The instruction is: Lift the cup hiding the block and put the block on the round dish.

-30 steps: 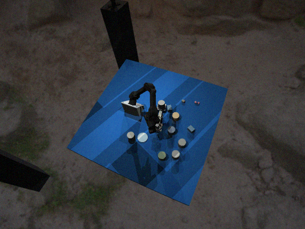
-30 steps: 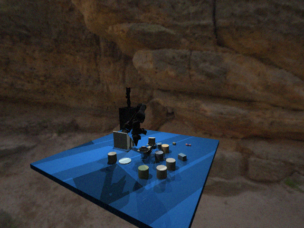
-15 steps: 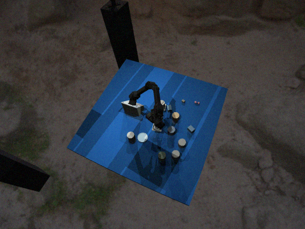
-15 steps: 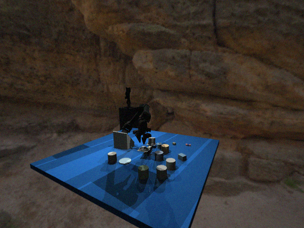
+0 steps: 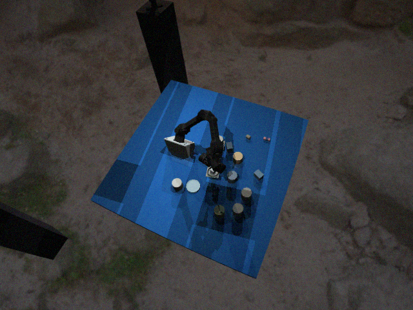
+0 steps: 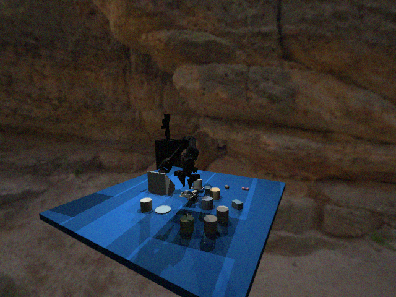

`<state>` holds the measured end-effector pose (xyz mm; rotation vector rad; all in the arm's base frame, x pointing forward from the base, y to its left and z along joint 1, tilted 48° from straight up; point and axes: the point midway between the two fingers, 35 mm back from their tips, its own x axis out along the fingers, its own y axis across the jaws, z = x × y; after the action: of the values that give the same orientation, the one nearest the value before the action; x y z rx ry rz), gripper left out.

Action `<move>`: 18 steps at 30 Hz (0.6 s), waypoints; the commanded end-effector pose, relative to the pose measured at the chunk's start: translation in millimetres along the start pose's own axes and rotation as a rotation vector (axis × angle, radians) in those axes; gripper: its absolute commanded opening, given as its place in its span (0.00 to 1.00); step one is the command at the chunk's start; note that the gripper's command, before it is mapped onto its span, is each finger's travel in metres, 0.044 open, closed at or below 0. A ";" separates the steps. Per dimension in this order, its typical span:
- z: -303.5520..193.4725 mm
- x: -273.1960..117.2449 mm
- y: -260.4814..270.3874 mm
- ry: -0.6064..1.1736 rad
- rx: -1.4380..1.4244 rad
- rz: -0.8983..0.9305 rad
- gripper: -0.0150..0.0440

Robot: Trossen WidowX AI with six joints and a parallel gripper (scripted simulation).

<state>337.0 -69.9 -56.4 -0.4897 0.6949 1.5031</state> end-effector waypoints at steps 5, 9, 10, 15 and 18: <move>1.4 12.9 1.5 -0.007 0.007 0.006 0.69; 1.4 19.5 1.3 -0.007 0.007 0.006 0.69; 1.4 21.1 1.3 -0.007 0.007 0.006 0.69; 1.6 29.2 1.3 -0.007 0.007 0.006 0.69; 1.7 34.1 1.5 -0.008 0.006 0.006 0.69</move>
<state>336.0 -50.0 -74.2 -0.4906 0.6924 1.5048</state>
